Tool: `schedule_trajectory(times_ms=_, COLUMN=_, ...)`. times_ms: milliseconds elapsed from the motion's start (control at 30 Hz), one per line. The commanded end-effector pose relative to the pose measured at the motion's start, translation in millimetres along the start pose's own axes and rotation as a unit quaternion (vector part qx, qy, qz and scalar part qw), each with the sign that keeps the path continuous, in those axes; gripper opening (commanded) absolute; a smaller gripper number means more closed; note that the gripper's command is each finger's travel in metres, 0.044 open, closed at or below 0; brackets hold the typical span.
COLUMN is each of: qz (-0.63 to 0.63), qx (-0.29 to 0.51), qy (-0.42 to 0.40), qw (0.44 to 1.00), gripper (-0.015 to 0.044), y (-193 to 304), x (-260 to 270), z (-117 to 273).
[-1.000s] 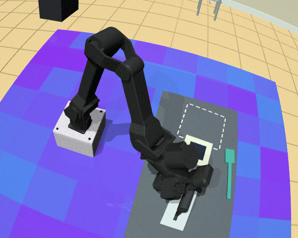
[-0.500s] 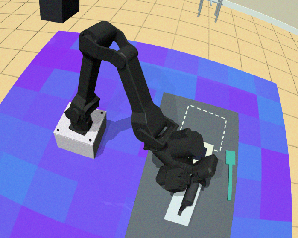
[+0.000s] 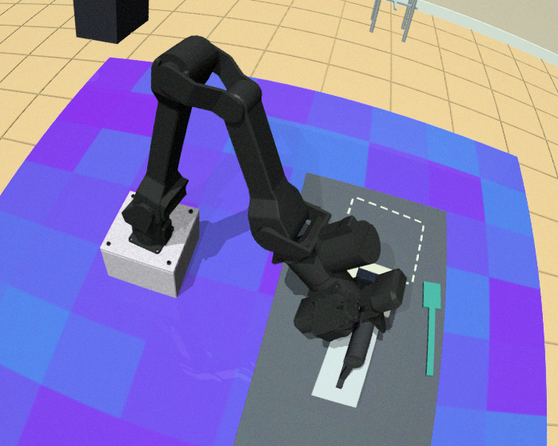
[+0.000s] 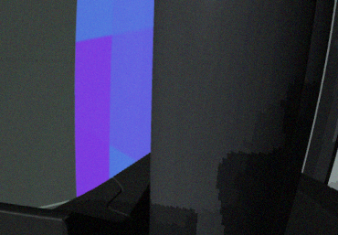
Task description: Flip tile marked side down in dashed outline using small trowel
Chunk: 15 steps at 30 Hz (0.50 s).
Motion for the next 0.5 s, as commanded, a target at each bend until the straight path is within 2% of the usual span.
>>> schedule_trajectory(times_ms=0, qz=-0.002, qx=-0.002, qy=-0.001, qw=1.0, gripper=0.0, y=1, x=-3, z=-3)
schedule_trajectory(times_ms=467, qz=-0.002, qx=-0.002, qy=-0.001, qw=1.0, gripper=0.0, y=7, x=-20, z=-17)
Point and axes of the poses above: the point midway between the two fingers, 35 mm back from their tips, its own z axis back along the fingers, its own x axis across the jaws, y = z × x, the point moved 2 cm from there along z, back along the fingers, and after that the axes turned 12 degrees about z, right-handed, at the moved point
